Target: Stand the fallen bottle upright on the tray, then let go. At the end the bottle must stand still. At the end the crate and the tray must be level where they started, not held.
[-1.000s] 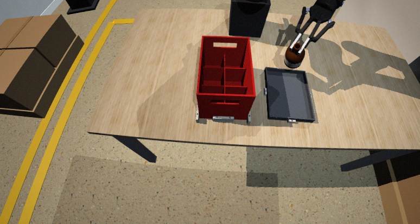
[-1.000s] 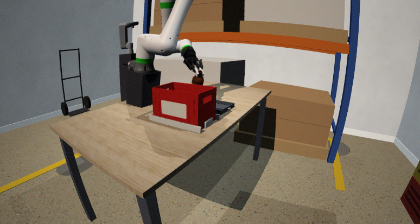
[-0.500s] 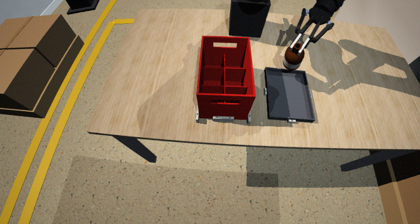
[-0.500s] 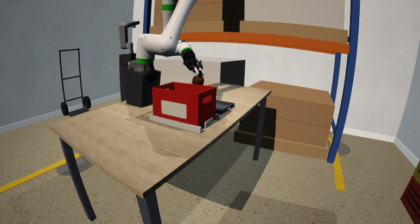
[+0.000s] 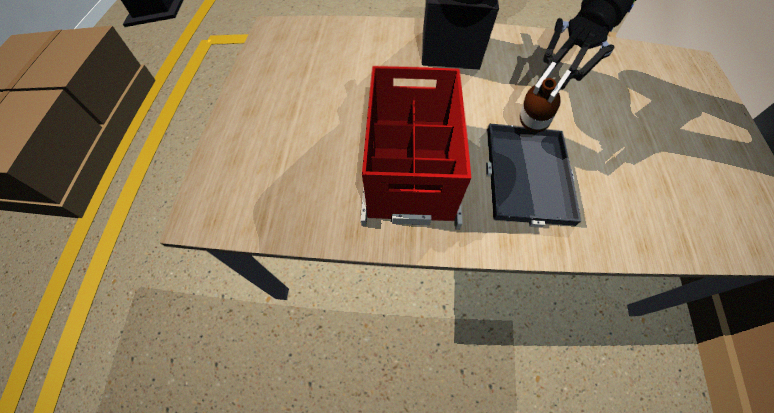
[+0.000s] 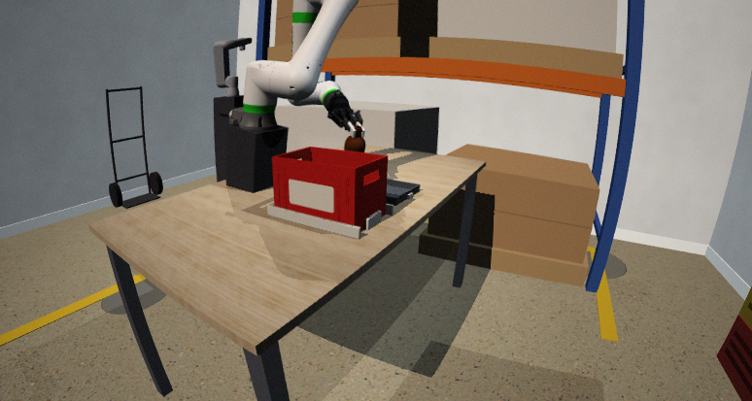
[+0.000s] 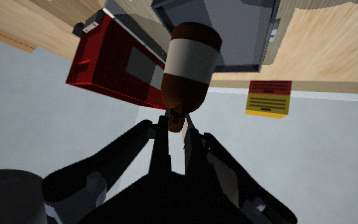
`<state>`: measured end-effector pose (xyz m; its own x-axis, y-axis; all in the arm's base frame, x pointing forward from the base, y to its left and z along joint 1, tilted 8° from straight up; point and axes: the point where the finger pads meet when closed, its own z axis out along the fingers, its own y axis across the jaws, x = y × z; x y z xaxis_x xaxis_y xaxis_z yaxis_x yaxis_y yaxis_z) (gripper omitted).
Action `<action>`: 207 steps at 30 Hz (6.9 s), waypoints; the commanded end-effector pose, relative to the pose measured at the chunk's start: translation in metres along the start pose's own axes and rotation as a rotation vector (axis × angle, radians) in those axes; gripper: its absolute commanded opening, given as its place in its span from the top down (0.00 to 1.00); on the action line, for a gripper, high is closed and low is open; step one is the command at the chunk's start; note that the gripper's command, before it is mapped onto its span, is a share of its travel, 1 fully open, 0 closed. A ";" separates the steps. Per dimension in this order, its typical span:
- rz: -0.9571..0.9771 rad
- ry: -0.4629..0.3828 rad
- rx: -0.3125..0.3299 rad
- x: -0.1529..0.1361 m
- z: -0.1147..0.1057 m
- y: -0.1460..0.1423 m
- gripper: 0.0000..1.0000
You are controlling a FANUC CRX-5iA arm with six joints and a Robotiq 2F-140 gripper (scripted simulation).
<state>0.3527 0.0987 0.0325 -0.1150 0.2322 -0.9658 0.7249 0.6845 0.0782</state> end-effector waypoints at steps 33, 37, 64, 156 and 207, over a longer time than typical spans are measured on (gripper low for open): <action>0.000 -0.010 -0.001 0.000 0.000 0.000 1.00; 0.000 -0.010 -0.001 0.000 0.000 0.000 1.00; 0.000 -0.010 -0.001 -0.003 0.007 0.006 1.00; 0.000 -0.010 -0.001 -0.007 0.028 0.021 1.00; 0.000 -0.010 -0.001 0.036 0.044 0.021 1.00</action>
<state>0.3934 0.0908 -0.0086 -0.1082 0.2254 -0.9682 0.7244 0.6849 0.0785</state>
